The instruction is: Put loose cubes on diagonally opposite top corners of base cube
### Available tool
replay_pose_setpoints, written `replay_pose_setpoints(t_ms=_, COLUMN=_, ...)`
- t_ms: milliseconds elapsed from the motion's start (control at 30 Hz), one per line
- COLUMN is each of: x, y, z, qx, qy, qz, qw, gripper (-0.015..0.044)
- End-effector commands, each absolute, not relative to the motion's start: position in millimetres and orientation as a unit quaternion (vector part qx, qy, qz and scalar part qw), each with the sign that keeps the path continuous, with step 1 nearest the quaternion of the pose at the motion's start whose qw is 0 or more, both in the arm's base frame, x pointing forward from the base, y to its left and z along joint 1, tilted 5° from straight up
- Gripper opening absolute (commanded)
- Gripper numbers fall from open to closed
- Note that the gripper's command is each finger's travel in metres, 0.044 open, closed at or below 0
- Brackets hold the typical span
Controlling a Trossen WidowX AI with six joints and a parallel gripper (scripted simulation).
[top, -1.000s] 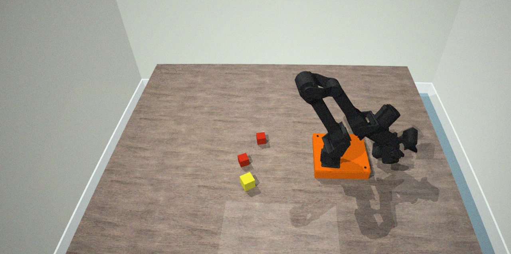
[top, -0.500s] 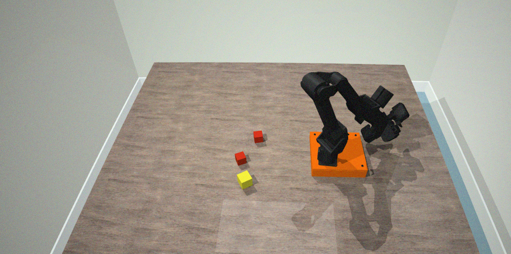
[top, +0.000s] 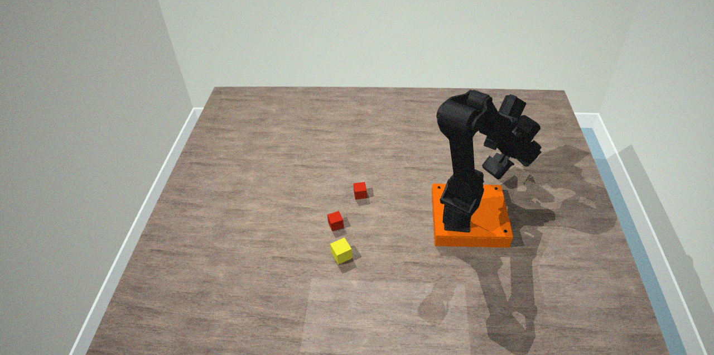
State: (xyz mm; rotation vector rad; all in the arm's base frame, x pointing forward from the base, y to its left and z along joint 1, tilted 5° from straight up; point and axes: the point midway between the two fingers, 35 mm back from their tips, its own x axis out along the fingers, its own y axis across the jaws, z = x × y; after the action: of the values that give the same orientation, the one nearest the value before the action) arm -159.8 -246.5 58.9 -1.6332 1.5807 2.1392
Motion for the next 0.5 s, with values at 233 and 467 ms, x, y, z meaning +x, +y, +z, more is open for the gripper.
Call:
replay_pose_setpoints(t_ms=233, x=-79.5, y=-293.8, z=65.5, qx=-0.605, qy=0.356, qz=0.706, qw=-0.090, gripper=0.0265)
replay_pose_setpoints(t_ms=467, x=-21.7, y=-308.1, z=69.9, qx=-0.639, qy=0.255, qz=0.709, qw=-0.156, gripper=0.0265)
